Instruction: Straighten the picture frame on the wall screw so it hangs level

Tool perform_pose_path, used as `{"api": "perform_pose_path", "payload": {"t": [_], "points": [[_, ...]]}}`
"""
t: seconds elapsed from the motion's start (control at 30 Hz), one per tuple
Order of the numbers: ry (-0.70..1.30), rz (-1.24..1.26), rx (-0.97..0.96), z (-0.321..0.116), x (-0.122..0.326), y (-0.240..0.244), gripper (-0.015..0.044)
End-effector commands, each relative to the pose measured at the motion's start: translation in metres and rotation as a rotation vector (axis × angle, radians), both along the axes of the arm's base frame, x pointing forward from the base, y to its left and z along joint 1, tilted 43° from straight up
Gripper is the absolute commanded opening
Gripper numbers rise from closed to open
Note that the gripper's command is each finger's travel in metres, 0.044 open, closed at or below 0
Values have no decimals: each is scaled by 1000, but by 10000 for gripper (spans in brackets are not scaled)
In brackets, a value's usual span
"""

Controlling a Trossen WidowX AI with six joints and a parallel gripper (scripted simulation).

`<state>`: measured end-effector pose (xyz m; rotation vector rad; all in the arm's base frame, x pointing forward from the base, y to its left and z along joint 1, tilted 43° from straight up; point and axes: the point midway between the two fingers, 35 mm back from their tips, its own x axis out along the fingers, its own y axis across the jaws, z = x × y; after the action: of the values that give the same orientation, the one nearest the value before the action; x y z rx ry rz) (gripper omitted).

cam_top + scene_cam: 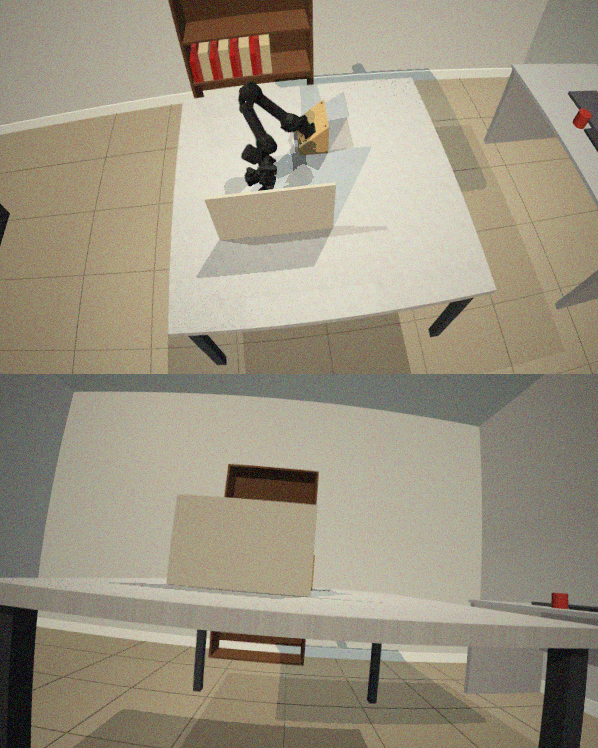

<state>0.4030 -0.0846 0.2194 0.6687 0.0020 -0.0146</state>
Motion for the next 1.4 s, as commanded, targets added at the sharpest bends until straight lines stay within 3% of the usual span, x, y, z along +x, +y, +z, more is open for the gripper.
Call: {"api": "perform_pose_path", "payload": {"t": [0.0, 0.67, 0.77, 1.37], "points": [[-2, -2, 1, 1, 1, 0, 200], [-2, -2, 1, 1, 1, 0, 67], [-2, -2, 1, 1, 1, 0, 0], [-2, -2, 1, 2, 0, 3, 0]]}}
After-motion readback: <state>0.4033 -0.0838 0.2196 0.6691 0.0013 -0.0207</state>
